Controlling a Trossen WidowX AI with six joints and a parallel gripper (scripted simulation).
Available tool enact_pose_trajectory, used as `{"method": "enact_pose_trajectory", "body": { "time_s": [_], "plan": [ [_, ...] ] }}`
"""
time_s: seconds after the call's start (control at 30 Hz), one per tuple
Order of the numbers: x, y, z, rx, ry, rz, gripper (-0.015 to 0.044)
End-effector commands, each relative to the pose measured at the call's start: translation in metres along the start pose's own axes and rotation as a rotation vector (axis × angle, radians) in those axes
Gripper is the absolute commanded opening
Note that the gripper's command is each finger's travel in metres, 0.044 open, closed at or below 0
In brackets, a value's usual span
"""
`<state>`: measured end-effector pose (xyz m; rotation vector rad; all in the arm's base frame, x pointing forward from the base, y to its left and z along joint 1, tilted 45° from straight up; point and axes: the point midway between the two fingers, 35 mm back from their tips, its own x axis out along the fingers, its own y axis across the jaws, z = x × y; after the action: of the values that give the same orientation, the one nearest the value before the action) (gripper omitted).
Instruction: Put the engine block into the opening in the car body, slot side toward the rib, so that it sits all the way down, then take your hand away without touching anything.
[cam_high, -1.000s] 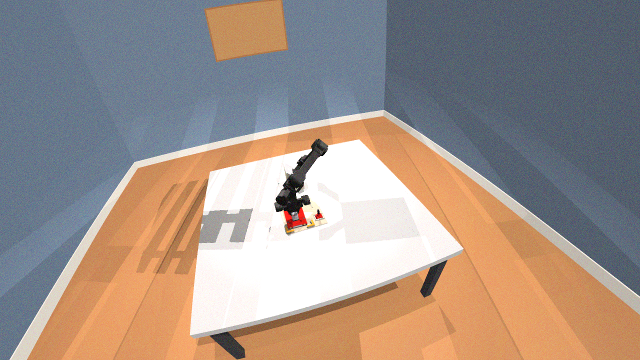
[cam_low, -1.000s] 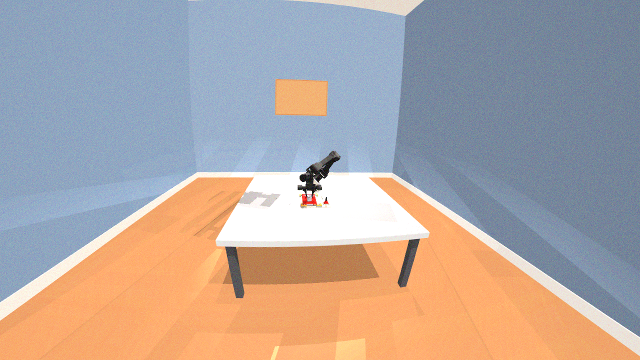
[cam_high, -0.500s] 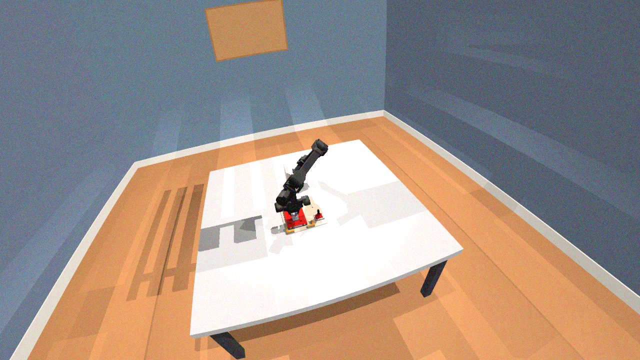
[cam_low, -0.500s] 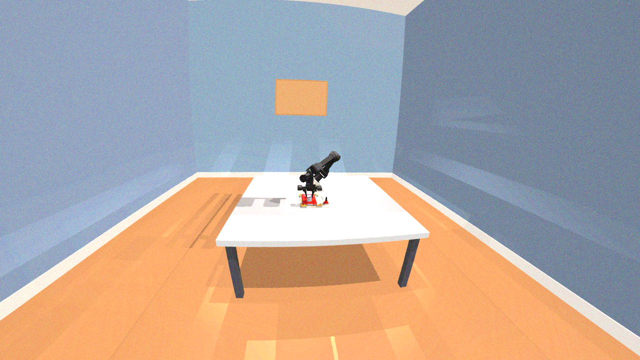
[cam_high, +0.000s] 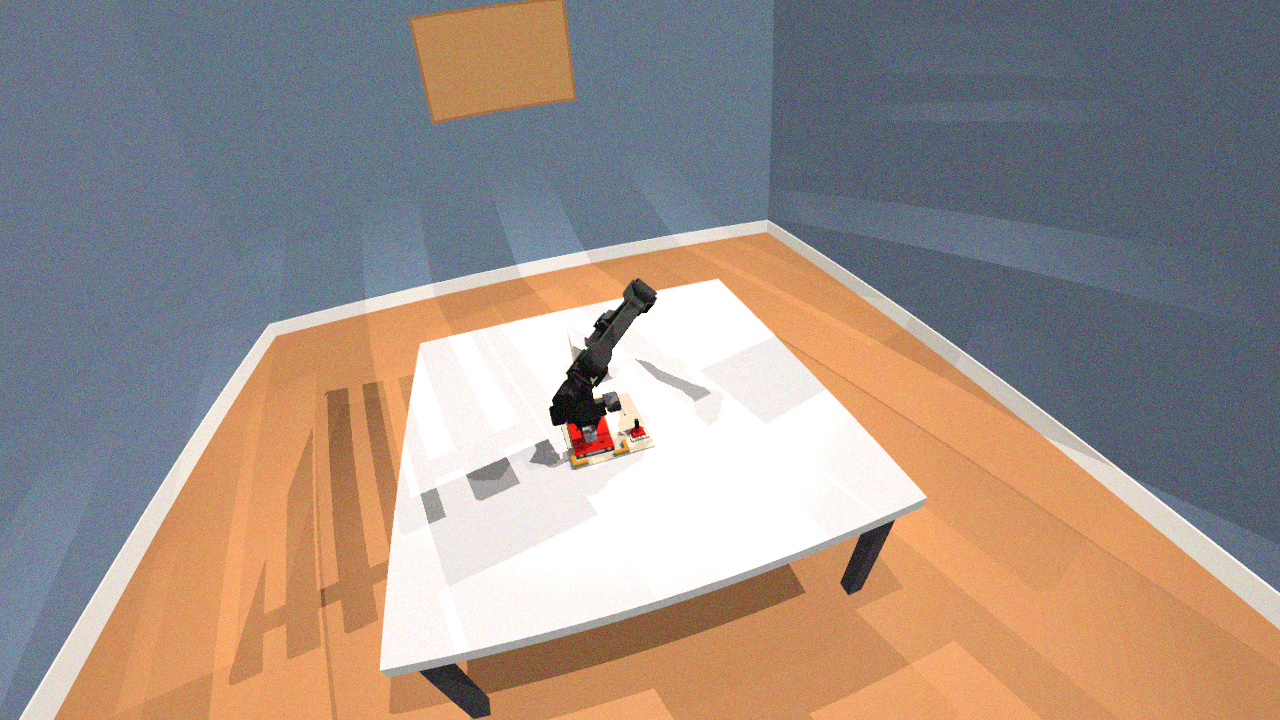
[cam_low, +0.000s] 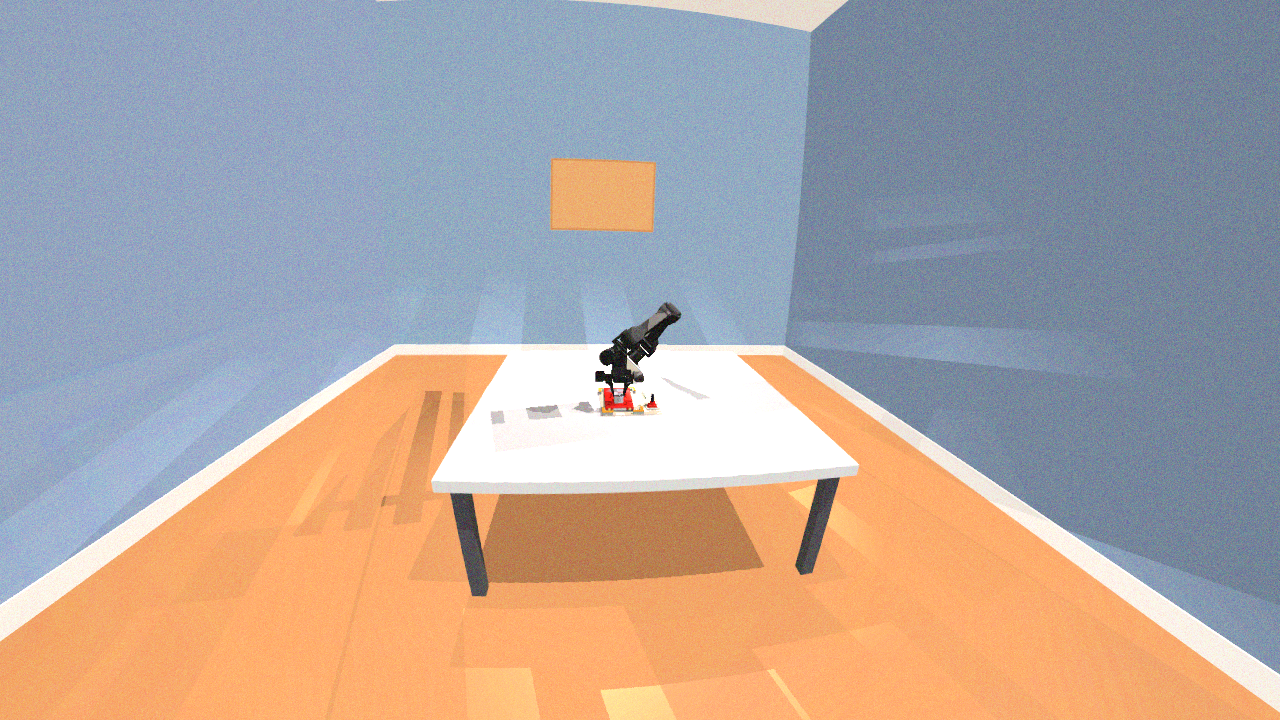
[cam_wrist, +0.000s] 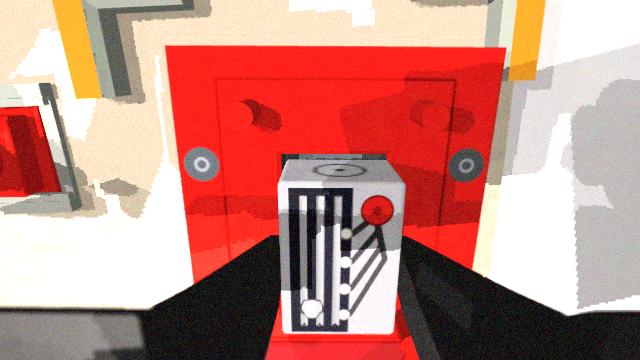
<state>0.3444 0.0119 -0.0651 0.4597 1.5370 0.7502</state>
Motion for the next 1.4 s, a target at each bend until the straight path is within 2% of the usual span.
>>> {"method": "enact_pose_trajectory", "body": {
  "time_s": [0.0,0.37,0.7,0.8,0.97,1.37],
  "plan": [
    [0.001,0.0,0.0,0.003,-0.002,0.002,0.0159],
    [0.0,0.0,0.0,0.0,0.0,0.0,0.044],
    [0.0,0.0,0.0,0.0,0.0,0.0,0.044],
    [-0.014,0.001,0.002,0.003,-0.002,0.001,0.044],
    [-0.014,0.001,0.002,0.003,-0.002,0.001,0.044],
    [-0.014,0.001,0.002,0.003,-0.002,0.001,0.0125]
  ]
}}
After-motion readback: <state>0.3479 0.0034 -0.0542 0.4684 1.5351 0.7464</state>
